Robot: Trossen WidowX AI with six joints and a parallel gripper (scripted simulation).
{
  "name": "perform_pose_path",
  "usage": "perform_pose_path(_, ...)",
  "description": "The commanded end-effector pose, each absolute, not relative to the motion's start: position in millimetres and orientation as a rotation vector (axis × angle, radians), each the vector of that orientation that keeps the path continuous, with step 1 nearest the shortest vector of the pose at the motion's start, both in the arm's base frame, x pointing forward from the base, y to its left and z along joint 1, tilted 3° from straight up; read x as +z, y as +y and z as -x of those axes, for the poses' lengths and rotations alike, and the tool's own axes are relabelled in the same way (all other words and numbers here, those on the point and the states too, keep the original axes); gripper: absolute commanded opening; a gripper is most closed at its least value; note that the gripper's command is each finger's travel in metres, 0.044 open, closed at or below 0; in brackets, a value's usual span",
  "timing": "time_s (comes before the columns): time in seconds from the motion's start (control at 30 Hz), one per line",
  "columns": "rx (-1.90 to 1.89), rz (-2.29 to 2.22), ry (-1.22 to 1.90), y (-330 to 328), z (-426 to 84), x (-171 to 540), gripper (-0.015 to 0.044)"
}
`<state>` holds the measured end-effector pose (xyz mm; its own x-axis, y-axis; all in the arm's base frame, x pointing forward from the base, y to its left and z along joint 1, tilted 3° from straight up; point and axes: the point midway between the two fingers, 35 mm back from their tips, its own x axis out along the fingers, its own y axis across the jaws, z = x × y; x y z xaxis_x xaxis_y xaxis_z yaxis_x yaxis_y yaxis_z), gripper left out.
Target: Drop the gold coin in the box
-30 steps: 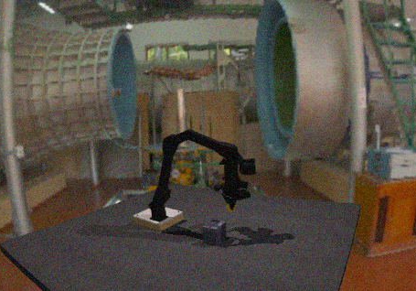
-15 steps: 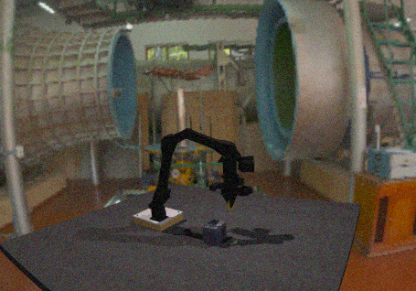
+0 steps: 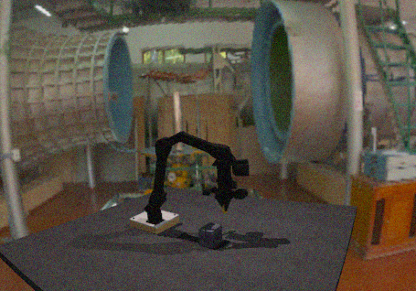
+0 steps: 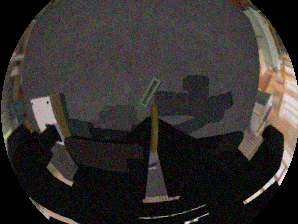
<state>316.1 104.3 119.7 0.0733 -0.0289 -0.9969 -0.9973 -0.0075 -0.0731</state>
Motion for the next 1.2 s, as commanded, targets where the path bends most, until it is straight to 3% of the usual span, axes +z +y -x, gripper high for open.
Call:
perform_pose_path(0.0,1.15,1.272,1.18,94,-315,118,0.0)
perform_pose_path(1.17,1.145,1.277,1.187,3,-310,121,0.0)
